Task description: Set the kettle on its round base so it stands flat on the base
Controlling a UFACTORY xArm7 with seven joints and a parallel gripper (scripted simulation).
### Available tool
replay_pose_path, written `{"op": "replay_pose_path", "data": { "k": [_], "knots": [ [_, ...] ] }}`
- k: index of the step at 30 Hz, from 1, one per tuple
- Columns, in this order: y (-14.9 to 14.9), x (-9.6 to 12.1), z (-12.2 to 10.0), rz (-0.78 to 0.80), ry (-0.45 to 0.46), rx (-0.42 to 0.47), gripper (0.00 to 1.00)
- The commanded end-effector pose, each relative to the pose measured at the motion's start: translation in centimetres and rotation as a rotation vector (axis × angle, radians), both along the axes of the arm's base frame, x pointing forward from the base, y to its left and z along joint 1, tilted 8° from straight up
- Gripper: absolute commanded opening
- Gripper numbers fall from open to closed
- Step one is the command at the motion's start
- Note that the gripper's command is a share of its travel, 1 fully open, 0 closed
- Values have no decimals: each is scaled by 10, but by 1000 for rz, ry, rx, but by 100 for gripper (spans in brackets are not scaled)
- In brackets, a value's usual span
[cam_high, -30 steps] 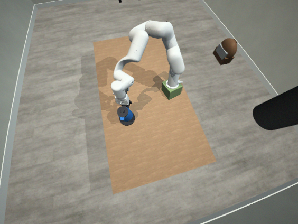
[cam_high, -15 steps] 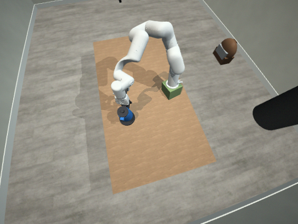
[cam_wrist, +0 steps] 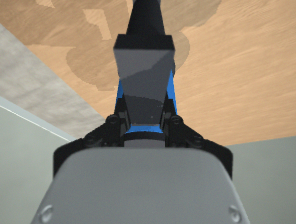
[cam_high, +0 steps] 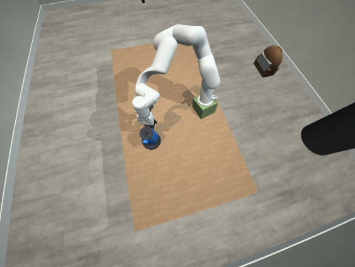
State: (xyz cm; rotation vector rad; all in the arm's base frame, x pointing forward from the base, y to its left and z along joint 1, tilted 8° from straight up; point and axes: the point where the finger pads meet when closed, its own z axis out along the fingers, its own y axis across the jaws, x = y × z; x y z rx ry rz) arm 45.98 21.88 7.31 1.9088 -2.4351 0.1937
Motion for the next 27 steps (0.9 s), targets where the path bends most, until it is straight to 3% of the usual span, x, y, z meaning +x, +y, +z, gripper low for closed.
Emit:
{"op": "replay_pose_path", "data": {
  "k": [1, 27],
  "knots": [
    [1, 1, 2, 1, -5, 2, 0],
    [0, 2, -11, 1, -5, 2, 0]
  ]
}}
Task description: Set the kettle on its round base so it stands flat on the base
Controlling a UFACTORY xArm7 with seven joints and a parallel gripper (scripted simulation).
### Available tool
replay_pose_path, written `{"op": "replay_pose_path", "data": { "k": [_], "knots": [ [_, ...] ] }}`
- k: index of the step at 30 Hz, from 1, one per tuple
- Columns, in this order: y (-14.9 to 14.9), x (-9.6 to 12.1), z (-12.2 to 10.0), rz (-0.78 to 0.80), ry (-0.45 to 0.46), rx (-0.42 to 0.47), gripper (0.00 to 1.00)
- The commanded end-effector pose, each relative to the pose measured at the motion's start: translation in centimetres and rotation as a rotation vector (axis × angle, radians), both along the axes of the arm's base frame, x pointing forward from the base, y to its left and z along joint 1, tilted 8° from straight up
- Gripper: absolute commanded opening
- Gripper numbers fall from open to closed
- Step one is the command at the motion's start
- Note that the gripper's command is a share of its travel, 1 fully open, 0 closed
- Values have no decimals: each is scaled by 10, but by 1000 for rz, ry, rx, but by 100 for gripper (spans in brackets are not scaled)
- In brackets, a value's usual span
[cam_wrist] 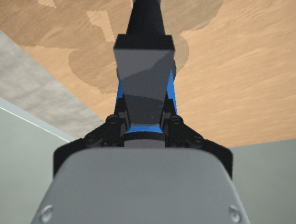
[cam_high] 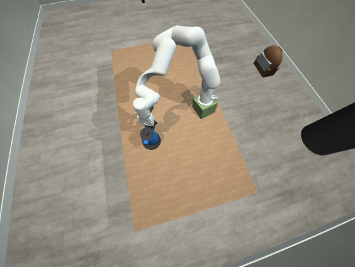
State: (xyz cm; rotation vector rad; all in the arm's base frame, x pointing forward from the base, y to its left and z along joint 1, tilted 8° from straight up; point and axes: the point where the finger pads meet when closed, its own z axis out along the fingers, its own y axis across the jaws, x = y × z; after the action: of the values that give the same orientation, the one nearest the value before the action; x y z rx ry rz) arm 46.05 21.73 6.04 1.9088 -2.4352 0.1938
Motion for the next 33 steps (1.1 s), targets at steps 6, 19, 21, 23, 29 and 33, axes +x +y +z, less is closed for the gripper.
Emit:
{"op": "replay_pose_path", "data": {
  "k": [6, 19, 21, 23, 29, 33],
  "knots": [
    [1, 1, 2, 1, -5, 2, 0],
    [1, 1, 2, 1, -5, 2, 0],
    [1, 1, 2, 1, -5, 2, 0],
    [1, 1, 2, 1, -5, 2, 0],
    [1, 1, 1, 1, -5, 2, 0],
    [1, 1, -1, 1, -5, 2, 0]
  ]
}}
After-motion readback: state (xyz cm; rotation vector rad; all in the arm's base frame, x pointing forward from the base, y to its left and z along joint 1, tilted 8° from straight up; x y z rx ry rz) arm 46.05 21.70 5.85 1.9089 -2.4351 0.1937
